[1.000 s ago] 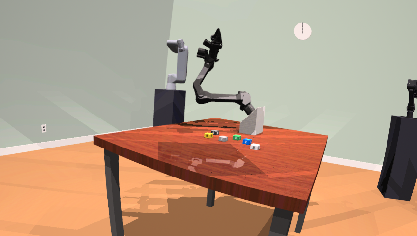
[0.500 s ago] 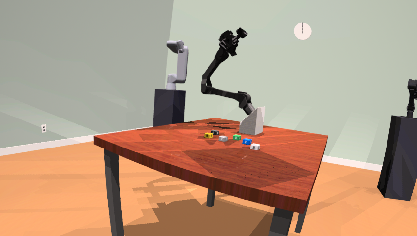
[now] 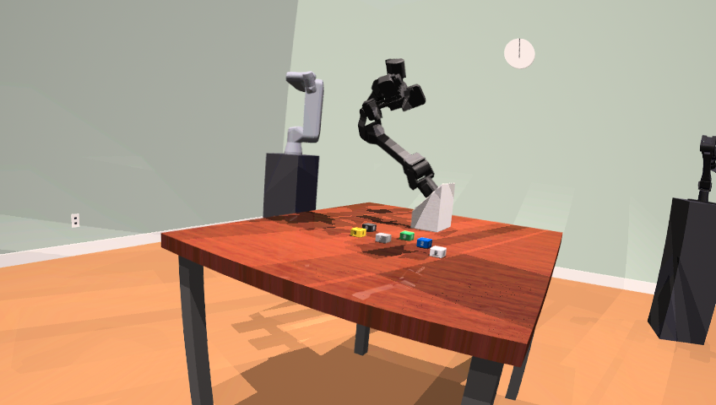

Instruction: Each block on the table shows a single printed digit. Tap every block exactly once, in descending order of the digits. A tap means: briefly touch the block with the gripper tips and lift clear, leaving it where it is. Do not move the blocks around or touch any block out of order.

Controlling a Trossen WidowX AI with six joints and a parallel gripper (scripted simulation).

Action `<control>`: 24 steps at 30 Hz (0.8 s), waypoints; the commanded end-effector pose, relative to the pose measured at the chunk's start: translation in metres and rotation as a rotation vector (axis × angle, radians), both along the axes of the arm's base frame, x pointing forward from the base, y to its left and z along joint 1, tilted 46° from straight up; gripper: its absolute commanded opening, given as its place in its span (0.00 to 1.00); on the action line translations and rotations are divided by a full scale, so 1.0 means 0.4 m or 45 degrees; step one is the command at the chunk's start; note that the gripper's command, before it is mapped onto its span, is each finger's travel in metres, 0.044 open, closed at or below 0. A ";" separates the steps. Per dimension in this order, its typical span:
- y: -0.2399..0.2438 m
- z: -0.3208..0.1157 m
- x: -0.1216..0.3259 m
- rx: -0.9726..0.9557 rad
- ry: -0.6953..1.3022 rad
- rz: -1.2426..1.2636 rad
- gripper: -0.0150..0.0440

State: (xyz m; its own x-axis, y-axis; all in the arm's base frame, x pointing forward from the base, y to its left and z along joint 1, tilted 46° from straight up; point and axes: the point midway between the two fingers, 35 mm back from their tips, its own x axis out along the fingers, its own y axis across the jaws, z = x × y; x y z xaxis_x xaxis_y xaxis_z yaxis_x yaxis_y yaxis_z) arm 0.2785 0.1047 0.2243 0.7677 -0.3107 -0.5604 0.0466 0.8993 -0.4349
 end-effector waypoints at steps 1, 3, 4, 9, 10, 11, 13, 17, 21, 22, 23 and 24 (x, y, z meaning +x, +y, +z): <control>-0.129 -0.084 0.006 -0.132 0.215 -0.207 0.93; -0.203 -0.123 -0.004 -0.192 0.343 -0.325 0.93; -0.239 -0.140 -0.013 -0.217 0.409 -0.384 0.93; -0.405 -0.213 -0.092 -0.301 0.765 -0.675 0.93; -0.435 -0.224 -0.114 -0.309 0.840 -0.731 0.93; -0.457 -0.232 -0.133 -0.313 0.903 -0.777 0.93; -0.475 -0.238 -0.149 -0.314 0.954 -0.813 0.93; -0.475 -0.238 -0.149 -0.314 0.954 -0.813 0.93; -0.475 -0.238 -0.149 -0.314 0.954 -0.813 0.93; -0.475 -0.238 -0.149 -0.314 0.954 -0.813 0.93; -0.475 -0.238 -0.149 -0.314 0.954 -0.813 0.93; -0.475 -0.238 -0.149 -0.314 0.954 -0.813 0.93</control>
State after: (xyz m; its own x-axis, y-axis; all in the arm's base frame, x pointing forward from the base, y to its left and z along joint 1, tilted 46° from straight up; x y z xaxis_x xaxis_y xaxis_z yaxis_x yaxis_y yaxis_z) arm 0.2201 -0.0852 0.1302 -0.0986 -0.7150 -0.6921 0.1244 0.6812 -0.7215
